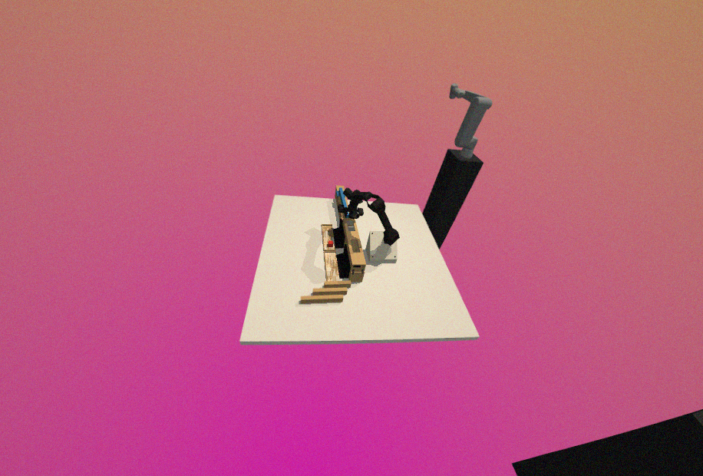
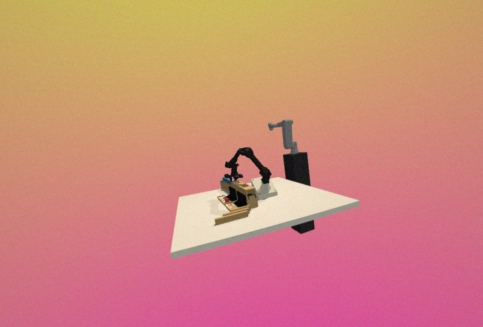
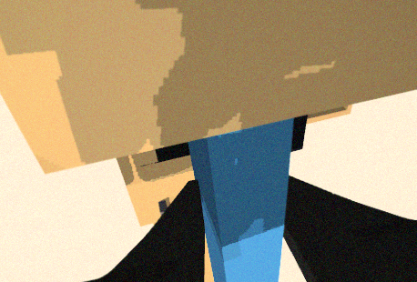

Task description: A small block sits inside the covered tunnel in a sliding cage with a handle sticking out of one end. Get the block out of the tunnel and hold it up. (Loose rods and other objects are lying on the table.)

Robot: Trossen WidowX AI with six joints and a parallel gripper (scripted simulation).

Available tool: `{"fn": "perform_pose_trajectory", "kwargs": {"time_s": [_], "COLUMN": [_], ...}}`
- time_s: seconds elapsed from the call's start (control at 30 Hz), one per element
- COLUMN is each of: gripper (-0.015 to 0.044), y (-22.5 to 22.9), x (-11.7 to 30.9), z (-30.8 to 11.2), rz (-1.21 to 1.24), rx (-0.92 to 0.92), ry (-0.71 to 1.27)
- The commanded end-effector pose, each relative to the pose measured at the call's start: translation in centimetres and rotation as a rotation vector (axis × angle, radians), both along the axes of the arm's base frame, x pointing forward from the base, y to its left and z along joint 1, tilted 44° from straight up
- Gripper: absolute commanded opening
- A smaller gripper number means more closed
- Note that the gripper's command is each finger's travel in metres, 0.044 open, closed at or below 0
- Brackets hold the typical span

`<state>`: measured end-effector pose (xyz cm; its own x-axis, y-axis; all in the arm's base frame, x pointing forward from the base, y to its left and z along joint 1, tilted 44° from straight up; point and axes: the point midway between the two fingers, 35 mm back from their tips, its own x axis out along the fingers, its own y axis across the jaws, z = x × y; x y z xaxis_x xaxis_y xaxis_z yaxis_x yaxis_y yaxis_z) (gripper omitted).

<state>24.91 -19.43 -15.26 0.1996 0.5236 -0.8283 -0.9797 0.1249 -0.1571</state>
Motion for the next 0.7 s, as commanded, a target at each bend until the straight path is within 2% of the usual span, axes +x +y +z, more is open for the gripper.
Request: {"fn": "perform_pose_trajectory", "kwargs": {"time_s": [0.0, 0.67], "gripper": [0.0000, 0.0000], "y": [-0.5, -4.0], "x": [0.3, 0.1], "z": [-0.4, -4.5], "rz": [-0.006, -0.008], "rx": [-0.001, 0.004], "ry": [-0.009, -0.007]}}
